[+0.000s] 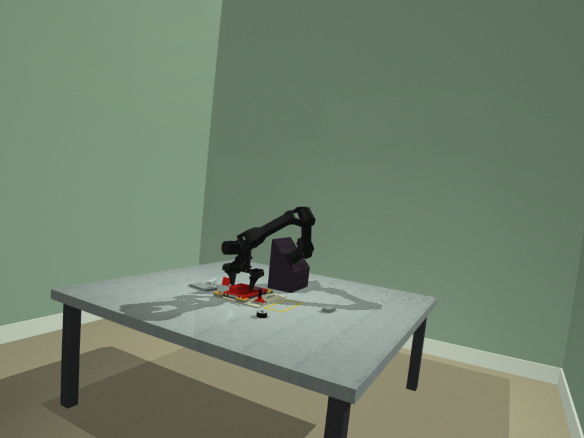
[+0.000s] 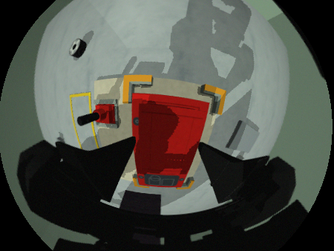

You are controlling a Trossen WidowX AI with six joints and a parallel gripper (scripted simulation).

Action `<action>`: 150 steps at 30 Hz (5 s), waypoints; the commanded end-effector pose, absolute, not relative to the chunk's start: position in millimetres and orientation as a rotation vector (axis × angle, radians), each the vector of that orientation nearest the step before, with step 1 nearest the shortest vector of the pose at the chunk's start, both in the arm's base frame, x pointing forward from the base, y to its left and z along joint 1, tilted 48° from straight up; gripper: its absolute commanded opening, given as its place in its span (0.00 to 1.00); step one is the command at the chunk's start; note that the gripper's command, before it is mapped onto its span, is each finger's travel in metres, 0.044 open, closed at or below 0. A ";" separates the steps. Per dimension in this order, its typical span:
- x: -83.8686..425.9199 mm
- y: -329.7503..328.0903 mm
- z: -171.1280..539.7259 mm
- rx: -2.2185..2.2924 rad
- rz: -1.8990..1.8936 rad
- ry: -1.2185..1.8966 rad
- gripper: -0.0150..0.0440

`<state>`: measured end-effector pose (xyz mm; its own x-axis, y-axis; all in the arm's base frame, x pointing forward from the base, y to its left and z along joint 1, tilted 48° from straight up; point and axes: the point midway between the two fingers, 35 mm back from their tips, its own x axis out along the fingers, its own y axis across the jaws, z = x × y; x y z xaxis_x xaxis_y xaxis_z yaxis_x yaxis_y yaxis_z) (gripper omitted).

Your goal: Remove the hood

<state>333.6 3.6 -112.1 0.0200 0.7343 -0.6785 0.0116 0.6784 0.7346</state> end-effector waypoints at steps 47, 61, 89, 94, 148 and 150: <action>333.5 -10.0 -100.2 0.658 0.627 1.460 0.25; 333.1 -16.8 -94.0 0.658 0.626 1.460 0.25; 336.6 -17.3 -34.1 0.661 0.614 1.468 0.25; 337.5 -6.1 -20.0 0.658 0.612 1.468 0.25; 307.6 92.2 82.2 0.663 0.630 1.462 0.25; 307.7 93.0 81.3 0.663 0.629 1.462 0.25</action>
